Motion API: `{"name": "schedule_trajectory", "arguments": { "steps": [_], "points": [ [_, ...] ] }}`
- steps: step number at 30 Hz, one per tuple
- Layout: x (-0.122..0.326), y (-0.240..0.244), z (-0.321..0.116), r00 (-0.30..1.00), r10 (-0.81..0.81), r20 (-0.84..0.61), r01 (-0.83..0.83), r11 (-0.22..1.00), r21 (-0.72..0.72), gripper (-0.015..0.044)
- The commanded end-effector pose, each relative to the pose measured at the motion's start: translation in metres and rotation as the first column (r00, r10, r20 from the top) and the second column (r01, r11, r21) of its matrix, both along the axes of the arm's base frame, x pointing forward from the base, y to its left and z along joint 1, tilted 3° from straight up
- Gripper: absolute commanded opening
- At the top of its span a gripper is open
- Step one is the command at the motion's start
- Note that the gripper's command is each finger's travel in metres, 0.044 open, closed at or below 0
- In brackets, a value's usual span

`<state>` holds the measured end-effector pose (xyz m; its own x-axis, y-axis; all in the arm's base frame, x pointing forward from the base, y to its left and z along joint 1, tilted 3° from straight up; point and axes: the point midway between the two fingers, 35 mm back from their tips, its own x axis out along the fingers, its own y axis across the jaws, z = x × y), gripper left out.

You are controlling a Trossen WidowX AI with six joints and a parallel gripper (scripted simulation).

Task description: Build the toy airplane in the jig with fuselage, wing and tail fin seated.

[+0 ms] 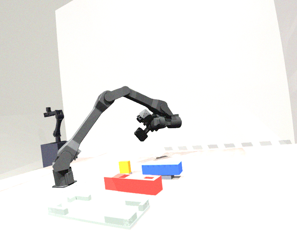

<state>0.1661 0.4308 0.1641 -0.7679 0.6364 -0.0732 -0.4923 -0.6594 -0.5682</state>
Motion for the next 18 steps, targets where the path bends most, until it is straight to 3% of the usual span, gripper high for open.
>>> {"name": "schedule_trajectory", "arguments": {
  "steps": [1, 4, 8, 11, 14, 18],
  "points": [
    [0.0, 0.0, 0.0, 1.0, 0.0, 0.0, 0.0, 1.0, 0.0, 0.0426],
    [0.012, -0.012, -0.008, 0.998, -0.029, 0.062, 0.035, 0.994, -0.099, 0.044],
    [0.049, -0.052, -0.014, 0.98, -0.199, 0.028, 0.191, 0.876, -0.442, 0.044],
    [0.074, -0.087, -0.018, 0.931, -0.364, 0.032, 0.294, 0.694, -0.657, 0.044],
    [0.097, -0.13, -0.022, 0.828, -0.555, 0.078, 0.364, 0.426, -0.829, 0.044],
    [0.115, -0.172, -0.025, 0.683, -0.713, 0.159, 0.368, 0.149, -0.918, 0.044]
  ]
}}
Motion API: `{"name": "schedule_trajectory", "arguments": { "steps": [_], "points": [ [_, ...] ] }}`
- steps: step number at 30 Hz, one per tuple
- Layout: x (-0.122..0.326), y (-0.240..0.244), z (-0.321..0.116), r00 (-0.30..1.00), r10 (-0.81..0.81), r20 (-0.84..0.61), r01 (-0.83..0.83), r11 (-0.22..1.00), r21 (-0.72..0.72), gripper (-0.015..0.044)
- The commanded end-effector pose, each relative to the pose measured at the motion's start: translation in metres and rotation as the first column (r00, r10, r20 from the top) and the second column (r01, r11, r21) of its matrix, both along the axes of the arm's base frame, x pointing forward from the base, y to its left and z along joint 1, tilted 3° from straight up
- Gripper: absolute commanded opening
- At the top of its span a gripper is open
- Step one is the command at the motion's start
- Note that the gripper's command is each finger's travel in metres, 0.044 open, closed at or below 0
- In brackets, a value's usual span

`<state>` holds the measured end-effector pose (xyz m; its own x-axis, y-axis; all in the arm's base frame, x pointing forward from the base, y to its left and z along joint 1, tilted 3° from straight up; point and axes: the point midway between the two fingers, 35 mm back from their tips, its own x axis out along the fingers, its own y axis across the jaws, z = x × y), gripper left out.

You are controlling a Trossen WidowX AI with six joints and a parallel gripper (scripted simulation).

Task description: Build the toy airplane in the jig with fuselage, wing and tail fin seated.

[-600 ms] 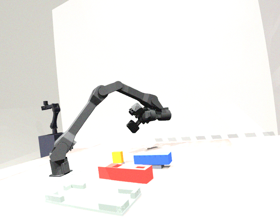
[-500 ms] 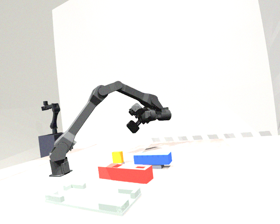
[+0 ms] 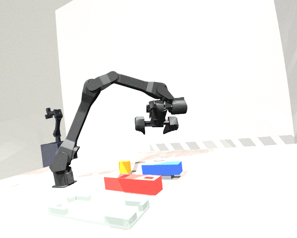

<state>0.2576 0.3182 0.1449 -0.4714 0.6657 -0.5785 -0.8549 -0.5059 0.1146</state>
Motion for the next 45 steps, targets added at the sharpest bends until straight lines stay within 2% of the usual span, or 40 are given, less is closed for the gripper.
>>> {"name": "schedule_trajectory", "arguments": {
  "steps": [1, 6, 13, 18, 22, 24, 34, 39, 45],
  "points": [
    [0.027, -0.07, -0.006, 0.918, -0.391, -0.056, 0.346, 0.864, -0.367, 0.044],
    [0.04, -0.123, -0.007, 0.746, -0.666, -0.001, 0.547, 0.614, -0.569, 0.044],
    [0.046, -0.204, -0.005, 0.342, -0.921, 0.186, 0.681, 0.106, -0.725, 0.044],
    [0.04, -0.263, 0.0, -0.014, -0.934, 0.356, 0.628, -0.285, -0.724, 0.044],
    [0.028, -0.309, 0.006, -0.296, -0.825, 0.482, 0.495, -0.564, -0.661, 0.044],
    [0.026, -0.316, 0.007, -0.337, -0.799, 0.499, 0.469, -0.602, -0.647, 0.044],
    [0.026, -0.316, 0.005, -0.337, -0.799, 0.499, 0.469, -0.602, -0.647, 0.044],
    [0.026, -0.317, -0.044, -0.337, -0.799, 0.499, 0.469, -0.602, -0.647, 0.044],
    [0.026, -0.318, -0.056, -0.337, -0.799, 0.499, 0.469, -0.602, -0.647, 0.044]
  ]
}}
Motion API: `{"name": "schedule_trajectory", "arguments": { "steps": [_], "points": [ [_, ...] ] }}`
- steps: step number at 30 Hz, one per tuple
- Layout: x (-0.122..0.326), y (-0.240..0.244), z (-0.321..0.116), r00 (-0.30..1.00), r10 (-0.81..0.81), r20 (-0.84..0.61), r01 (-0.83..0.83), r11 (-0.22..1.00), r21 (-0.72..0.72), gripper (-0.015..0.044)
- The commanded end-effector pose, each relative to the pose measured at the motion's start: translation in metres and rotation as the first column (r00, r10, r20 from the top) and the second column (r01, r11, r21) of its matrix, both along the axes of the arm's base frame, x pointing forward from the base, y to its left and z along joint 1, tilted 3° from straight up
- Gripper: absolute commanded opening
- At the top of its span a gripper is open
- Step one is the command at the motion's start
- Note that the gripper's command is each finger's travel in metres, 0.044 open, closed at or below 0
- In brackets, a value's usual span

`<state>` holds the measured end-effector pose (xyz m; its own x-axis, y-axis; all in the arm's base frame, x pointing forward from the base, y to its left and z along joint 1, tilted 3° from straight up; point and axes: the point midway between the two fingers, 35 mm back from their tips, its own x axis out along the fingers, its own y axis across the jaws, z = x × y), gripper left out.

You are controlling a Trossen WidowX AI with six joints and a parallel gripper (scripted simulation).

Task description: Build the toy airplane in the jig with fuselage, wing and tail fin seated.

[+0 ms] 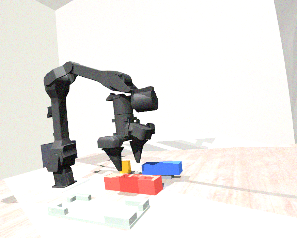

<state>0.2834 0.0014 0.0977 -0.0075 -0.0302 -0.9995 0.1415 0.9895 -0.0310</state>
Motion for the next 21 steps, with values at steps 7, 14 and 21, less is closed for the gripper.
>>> {"name": "schedule_trajectory", "arguments": {
  "steps": [7, 14, 21],
  "points": [
    [0.0, -0.001, -0.018, 1.0, -0.003, 0.006, 0.003, 1.0, -0.003, 0.044],
    [0.001, -0.002, -0.029, 1.0, -0.003, 0.006, 0.003, 1.0, -0.003, 0.044],
    [0.001, -0.002, -0.04, 1.0, -0.003, 0.006, 0.003, 1.0, -0.003, 0.044]
  ]
}}
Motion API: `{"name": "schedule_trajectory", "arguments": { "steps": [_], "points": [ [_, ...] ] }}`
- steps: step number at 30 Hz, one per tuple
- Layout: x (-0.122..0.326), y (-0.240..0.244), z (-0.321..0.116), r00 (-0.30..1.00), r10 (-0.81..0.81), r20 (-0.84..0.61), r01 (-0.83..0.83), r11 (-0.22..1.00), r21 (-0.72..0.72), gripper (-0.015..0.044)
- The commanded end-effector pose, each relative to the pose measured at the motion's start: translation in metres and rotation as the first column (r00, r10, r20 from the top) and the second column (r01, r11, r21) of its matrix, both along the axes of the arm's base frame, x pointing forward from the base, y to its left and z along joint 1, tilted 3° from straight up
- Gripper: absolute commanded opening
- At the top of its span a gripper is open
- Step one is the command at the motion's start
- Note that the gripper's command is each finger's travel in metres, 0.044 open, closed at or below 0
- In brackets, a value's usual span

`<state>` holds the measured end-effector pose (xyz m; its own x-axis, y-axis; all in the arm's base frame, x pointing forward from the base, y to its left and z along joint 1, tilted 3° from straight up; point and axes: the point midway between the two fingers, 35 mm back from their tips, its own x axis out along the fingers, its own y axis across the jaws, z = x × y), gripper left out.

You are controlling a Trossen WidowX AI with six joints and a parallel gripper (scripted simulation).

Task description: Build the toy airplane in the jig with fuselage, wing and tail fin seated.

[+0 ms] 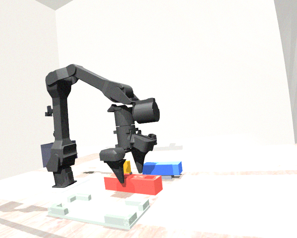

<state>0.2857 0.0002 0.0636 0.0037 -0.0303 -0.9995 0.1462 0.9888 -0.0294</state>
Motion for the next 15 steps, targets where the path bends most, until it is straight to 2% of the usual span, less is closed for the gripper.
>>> {"name": "schedule_trajectory", "arguments": {
  "steps": [1, 15],
  "points": [
    [-0.001, -0.001, -0.008, 1.0, 0.002, -0.005, -0.002, 1.0, -0.003, 0.044],
    [-0.002, -0.001, -0.027, 1.0, 0.002, -0.006, -0.002, 1.0, -0.003, 0.044]
  ]
}}
